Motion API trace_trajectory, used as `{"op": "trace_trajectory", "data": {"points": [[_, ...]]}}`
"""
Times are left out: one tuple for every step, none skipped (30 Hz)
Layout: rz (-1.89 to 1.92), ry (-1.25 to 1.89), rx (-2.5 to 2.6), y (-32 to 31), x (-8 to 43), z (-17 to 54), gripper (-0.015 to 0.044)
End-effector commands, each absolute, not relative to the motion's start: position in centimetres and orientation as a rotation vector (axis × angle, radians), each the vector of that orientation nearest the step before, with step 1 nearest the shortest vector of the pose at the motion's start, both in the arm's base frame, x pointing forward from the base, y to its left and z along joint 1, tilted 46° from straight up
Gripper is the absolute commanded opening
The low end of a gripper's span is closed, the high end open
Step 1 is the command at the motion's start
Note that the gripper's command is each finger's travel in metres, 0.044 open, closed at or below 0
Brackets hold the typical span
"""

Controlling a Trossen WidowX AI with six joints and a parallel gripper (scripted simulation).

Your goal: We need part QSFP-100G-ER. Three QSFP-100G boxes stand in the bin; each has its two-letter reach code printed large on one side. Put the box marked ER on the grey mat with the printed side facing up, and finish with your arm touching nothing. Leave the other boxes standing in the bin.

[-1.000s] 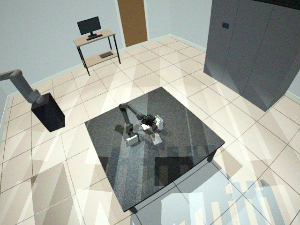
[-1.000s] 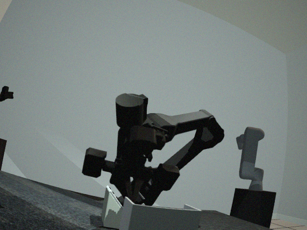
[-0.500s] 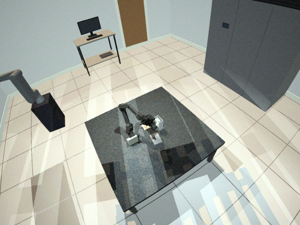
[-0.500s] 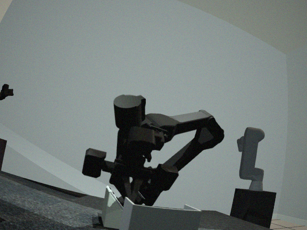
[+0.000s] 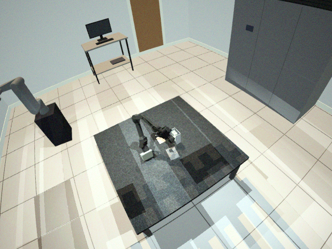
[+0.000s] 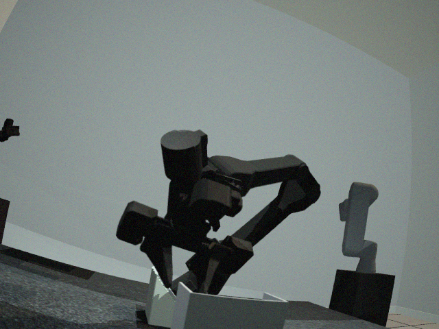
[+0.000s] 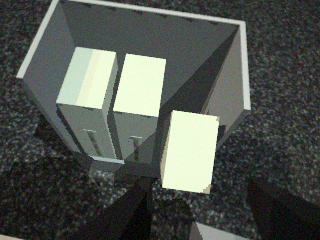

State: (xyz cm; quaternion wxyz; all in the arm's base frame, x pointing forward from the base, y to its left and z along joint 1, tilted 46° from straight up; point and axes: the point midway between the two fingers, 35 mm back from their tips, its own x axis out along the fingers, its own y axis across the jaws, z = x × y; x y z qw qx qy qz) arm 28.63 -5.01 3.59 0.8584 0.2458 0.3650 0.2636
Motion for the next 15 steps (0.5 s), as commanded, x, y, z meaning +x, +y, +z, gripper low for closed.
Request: {"op": "trace_trajectory", "data": {"points": [[0.589, 0.764, 0.437, -5.09, 28.79, 3.49, 0.0243], [0.599, 0.761, 0.413, -5.13, 28.84, 3.51, 0.0243], [0.61, 0.758, 0.39, -5.16, 28.89, 3.52, 0.0243], [0.621, 0.755, 0.367, -5.2, 28.95, 3.54, 0.0243], [0.632, 0.752, 0.344, -5.23, 29.0, 3.55, 0.0243], [0.643, 0.748, 0.321, -5.27, 29.05, 3.57, 0.0243], [0.654, 0.745, 0.298, -5.3, 29.1, 3.58, 0.0243], [0.665, 0.741, 0.275, -5.33, 29.14, 3.6, 0.0243], [0.676, 0.737, 0.252, -5.36, 29.19, 3.62, 0.0243], [0.687, 0.733, 0.229, -5.39, 29.24, 3.64, 0.0243], [0.699, 0.729, 0.207, -5.42, 29.28, 3.66, 0.0243], [0.71, 0.725, 0.184, -5.45, 29.33, 3.68, 0.0243], [0.721, 0.721, 0.161, -5.48, 29.37, 3.71, 0.0243], [0.733, 0.716, 0.138, -5.51, 29.41, 3.73, 0.0243], [0.745, 0.711, 0.116, -5.54, 29.46, 3.75, 0.0243]]}}
